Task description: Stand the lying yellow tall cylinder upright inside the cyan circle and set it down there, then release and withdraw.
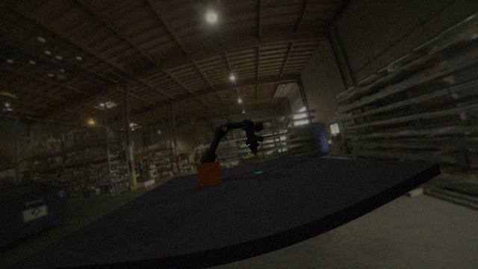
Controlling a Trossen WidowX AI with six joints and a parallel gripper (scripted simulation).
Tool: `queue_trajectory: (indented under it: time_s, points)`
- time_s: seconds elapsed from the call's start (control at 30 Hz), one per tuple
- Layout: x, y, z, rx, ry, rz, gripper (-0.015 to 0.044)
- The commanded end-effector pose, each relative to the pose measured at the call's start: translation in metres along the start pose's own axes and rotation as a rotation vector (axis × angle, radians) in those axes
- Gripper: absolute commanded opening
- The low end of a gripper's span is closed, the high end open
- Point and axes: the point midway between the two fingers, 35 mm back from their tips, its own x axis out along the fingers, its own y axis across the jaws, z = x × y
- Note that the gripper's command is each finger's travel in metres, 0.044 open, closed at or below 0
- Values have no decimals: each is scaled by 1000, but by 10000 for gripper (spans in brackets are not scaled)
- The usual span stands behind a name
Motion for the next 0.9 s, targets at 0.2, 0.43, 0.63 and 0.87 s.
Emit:
queue_trajectory:
  time_s: [0.2, 0.43, 0.63, 0.87]
  points:
    - [4, -2, 1, -10, -49, -48, 105]
    - [8, -3, 2, -13, -80, -75, 105]
    - [11, -5, 3, -16, -109, -97, 105]
    - [14, -6, 4, -18, -144, -121, 105]
